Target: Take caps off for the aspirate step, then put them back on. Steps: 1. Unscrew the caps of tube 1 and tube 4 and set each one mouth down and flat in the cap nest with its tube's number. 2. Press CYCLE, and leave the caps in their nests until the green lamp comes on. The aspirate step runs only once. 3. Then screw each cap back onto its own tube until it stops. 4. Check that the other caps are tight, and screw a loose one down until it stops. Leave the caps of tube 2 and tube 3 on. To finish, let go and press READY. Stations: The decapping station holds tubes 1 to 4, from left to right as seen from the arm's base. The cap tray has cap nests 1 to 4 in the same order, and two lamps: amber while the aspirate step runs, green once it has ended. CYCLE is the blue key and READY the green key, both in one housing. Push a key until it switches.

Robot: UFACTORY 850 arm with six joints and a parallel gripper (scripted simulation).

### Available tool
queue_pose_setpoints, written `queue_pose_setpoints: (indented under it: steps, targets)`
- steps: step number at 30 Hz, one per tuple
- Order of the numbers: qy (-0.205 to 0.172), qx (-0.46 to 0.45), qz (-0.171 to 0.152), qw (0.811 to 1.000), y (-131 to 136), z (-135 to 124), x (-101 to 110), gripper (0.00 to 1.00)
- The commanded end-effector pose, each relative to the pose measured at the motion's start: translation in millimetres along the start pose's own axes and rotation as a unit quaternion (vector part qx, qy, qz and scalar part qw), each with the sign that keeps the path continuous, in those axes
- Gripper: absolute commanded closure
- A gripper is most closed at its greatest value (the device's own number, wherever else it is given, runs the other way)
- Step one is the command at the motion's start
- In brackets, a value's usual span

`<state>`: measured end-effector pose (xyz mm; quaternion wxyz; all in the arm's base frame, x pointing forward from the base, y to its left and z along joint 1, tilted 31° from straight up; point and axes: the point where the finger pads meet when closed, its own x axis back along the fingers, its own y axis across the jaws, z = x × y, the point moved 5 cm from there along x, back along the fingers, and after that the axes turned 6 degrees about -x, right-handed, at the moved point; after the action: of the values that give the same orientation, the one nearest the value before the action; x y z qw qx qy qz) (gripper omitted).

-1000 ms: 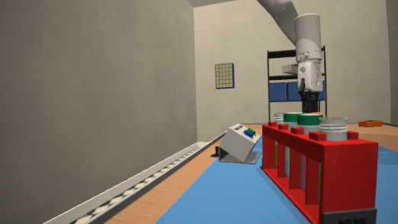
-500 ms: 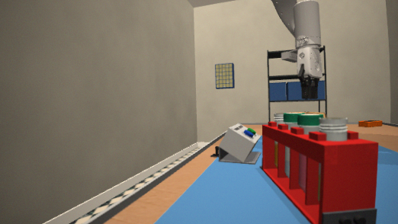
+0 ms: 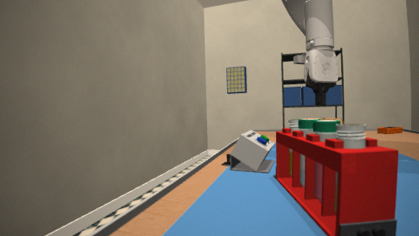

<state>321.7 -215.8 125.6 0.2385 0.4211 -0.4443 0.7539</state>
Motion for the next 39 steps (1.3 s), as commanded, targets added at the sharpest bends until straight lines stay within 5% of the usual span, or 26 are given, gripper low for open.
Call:
queue_pose_setpoints:
  steps: [1, 11, 39]
  targets:
    - [-0.009, -0.134, -0.006, 0.991, -23, -10, -4, 1.00]
    - [-0.008, -0.309, -0.007, 0.951, -58, -31, -11, 1.00]
    - [-0.008, -0.309, -0.007, 0.951, -180, -100, -34, 1.00]
